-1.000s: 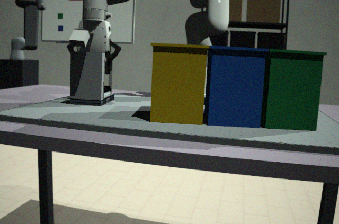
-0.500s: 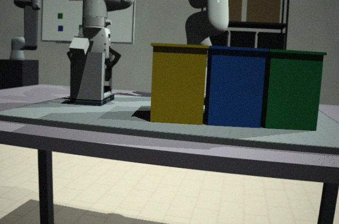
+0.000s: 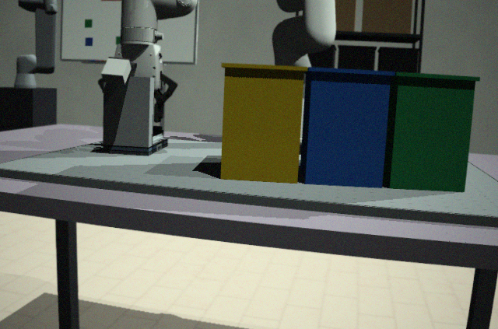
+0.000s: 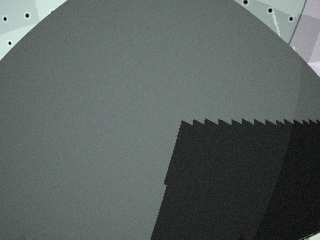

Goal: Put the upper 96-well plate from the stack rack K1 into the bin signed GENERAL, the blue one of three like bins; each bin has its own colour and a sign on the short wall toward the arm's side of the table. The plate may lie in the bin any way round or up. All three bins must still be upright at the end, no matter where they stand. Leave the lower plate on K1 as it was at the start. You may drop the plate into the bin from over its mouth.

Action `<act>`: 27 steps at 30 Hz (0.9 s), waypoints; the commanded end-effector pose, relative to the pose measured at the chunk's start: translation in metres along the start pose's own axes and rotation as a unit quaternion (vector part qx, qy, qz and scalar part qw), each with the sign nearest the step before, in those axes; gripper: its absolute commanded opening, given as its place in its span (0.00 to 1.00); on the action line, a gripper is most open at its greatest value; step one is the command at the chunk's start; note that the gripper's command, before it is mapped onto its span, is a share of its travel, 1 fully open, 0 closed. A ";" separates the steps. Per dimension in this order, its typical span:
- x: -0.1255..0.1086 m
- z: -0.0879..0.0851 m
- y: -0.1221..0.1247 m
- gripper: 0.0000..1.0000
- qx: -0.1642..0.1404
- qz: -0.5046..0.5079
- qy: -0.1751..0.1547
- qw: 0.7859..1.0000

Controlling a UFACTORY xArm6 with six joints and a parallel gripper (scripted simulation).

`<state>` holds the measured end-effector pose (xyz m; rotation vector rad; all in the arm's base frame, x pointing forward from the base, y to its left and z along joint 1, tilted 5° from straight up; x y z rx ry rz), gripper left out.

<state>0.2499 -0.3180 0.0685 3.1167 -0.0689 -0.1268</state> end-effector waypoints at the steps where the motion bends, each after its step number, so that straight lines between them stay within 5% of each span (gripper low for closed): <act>1: 0.001 0.000 0.001 1.00 -0.001 0.000 0.001 1.000; 27: 0.001 0.015 0.001 1.00 -0.001 0.000 0.001 1.000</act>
Point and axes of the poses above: the point where the finger pads meet when closed, its own z axis out along the fingers, its own y axis across the jaws, x = y × z, the point moved 2 cm from there along -z, back along the fingers, and after that the axes turned 5 degrees about z, right-handed, at the moved point
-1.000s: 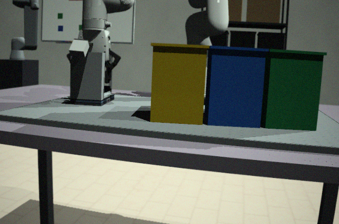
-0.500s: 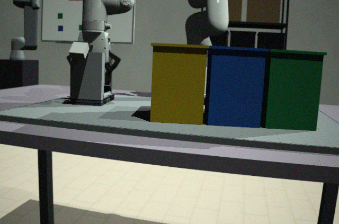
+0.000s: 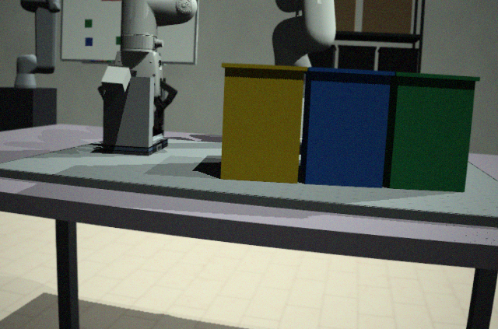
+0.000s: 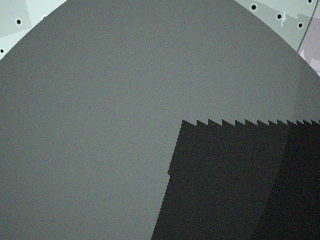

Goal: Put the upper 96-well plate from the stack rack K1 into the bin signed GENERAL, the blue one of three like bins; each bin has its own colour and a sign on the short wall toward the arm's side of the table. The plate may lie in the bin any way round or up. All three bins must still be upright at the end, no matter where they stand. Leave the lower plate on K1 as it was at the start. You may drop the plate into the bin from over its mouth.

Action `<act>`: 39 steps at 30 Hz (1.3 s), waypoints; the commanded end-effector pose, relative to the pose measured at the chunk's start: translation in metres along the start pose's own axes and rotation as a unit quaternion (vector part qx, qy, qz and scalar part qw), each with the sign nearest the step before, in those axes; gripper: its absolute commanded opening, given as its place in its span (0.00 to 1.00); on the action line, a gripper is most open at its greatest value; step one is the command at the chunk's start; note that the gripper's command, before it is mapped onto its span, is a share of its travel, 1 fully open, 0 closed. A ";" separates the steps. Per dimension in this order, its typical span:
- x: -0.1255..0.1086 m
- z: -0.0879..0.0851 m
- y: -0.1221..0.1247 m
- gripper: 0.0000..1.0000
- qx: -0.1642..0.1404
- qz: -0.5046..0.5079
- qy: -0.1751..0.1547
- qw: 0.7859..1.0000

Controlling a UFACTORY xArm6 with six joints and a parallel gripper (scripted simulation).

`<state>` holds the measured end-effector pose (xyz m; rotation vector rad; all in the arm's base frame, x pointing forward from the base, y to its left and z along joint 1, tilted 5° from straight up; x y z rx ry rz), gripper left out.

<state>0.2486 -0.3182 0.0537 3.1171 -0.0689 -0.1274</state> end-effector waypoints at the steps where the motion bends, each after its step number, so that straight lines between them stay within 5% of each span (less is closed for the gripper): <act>1: 0.001 0.000 0.001 1.00 -0.002 0.000 0.001 1.000; 23: 0.001 0.004 0.001 1.00 -0.002 0.000 0.001 1.000; 24: 0.001 0.003 0.001 0.00 -0.002 0.000 0.001 1.000; 39: 0.001 0.003 0.001 0.00 -0.002 0.000 0.001 1.000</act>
Point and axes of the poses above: the point where the finger pads meet when closed, its own z axis out along the fingers, its own y axis across the jaws, x = y × z, the point moved 2 cm from there along -z, back along the fingers, and after that the axes turned 5 degrees about z, right-handed, at the moved point
